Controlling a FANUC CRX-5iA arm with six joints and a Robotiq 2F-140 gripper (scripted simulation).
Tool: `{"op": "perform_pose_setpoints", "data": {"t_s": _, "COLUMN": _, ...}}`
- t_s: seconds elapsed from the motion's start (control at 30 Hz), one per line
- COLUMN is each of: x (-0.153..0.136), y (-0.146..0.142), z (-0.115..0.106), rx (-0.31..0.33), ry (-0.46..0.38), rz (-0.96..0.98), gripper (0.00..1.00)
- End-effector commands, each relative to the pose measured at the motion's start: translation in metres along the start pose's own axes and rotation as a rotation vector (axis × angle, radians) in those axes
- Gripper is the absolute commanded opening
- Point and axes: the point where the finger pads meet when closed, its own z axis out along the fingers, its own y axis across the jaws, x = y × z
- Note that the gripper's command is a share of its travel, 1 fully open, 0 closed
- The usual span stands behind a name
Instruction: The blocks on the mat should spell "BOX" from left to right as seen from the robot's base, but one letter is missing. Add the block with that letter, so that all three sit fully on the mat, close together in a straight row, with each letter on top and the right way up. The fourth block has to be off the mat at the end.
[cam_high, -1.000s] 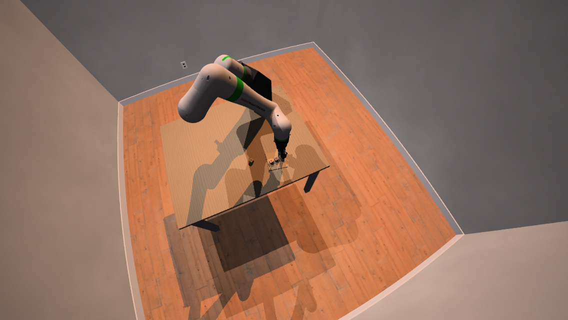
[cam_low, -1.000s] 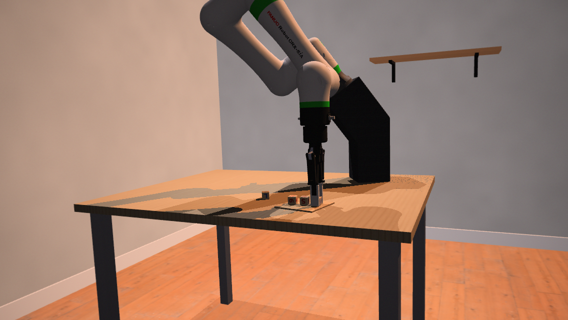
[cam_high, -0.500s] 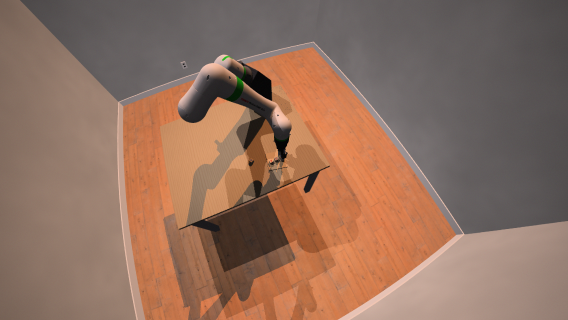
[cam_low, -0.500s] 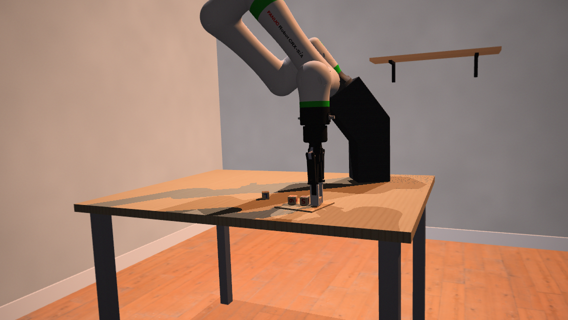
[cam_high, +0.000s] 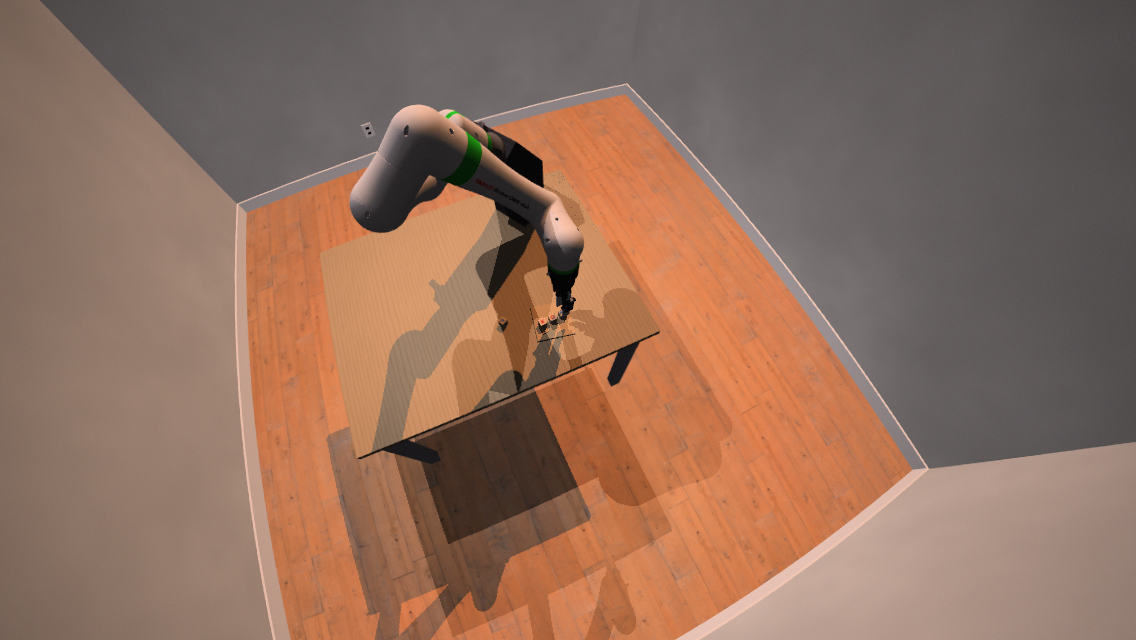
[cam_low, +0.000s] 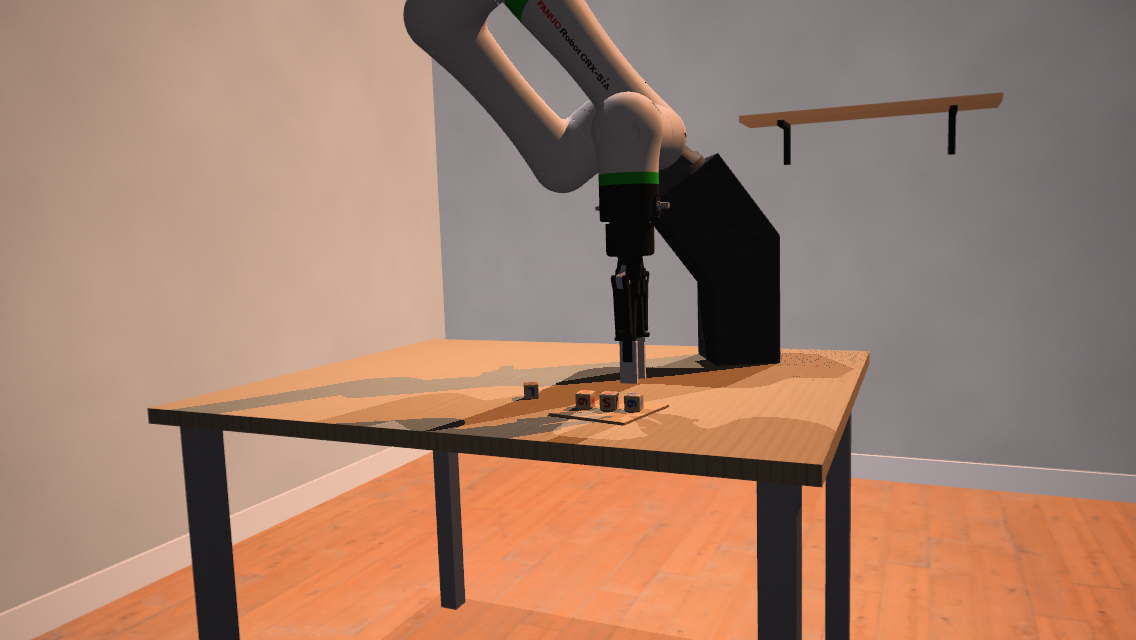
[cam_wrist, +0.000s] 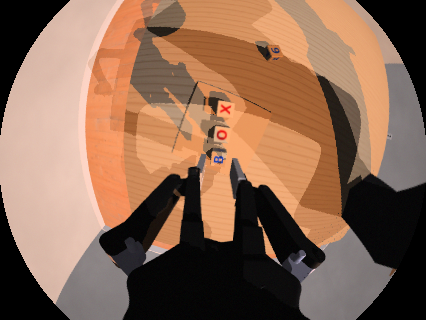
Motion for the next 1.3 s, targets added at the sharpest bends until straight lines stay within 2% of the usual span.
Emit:
{"op": "perform_pose_setpoints", "data": {"t_s": 0.0, "x": 0.0, "y": 0.0, "z": -0.021, "rx": -0.003, "ry": 0.001, "rz": 0.0, "gripper": 0.25}}
{"op": "perform_pose_setpoints", "data": {"t_s": 0.2, "x": 0.0, "y": 0.0, "z": -0.042, "rx": -0.003, "ry": 0.001, "rz": 0.0, "gripper": 0.25}}
{"op": "perform_pose_setpoints", "data": {"t_s": 0.43, "x": 0.0, "y": 0.0, "z": -0.045, "rx": -0.003, "ry": 0.001, "rz": 0.0, "gripper": 0.25}}
{"op": "perform_pose_setpoints", "data": {"t_s": 0.47, "x": 0.0, "y": 0.0, "z": -0.045, "rx": -0.003, "ry": 0.001, "rz": 0.0, "gripper": 1.0}}
{"op": "perform_pose_setpoints", "data": {"t_s": 1.27, "x": 0.0, "y": 0.0, "z": -0.047, "rx": -0.003, "ry": 0.001, "rz": 0.0, "gripper": 1.0}}
